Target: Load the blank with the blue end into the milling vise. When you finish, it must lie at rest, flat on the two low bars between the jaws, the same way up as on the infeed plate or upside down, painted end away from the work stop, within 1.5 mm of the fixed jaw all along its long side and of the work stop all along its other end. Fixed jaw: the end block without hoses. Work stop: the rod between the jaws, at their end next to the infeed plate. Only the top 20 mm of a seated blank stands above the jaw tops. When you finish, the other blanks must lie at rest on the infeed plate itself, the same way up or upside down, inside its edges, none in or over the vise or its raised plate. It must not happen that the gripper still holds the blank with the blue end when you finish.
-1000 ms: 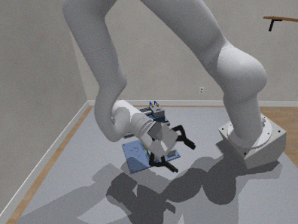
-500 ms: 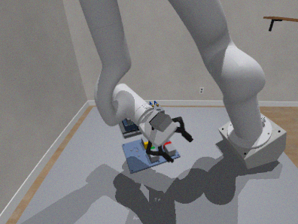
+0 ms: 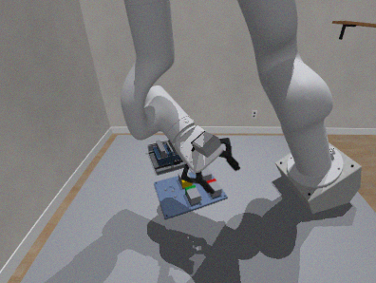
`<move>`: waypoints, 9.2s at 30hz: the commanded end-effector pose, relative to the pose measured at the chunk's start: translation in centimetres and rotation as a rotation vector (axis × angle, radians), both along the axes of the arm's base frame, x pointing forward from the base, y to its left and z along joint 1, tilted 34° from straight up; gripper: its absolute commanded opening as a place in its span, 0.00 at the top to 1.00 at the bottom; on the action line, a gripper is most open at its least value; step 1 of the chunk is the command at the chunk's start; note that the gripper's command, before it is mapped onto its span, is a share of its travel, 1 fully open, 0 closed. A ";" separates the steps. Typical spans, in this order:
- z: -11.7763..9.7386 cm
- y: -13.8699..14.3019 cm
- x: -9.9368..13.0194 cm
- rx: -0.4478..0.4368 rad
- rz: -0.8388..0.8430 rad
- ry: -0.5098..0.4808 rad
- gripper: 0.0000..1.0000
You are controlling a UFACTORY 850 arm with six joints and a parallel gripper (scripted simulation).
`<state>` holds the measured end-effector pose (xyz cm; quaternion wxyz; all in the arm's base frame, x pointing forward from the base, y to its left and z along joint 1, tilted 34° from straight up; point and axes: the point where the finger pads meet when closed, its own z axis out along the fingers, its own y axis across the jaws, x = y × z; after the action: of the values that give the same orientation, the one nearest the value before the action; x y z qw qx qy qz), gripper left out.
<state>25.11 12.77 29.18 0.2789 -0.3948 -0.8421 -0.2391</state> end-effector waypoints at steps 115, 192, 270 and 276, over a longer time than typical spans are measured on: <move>8.3 -20.3 1.8 -0.498 -0.489 -0.737 0.00; 7.9 -19.3 1.7 -0.498 -0.489 -0.737 0.00; 7.8 -8.9 -0.8 -0.497 -0.489 -0.737 0.00; 7.8 -9.1 -0.8 -0.497 -0.489 -0.737 0.00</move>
<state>24.27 3.77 36.94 -0.2033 -0.5247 -0.7989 -0.2124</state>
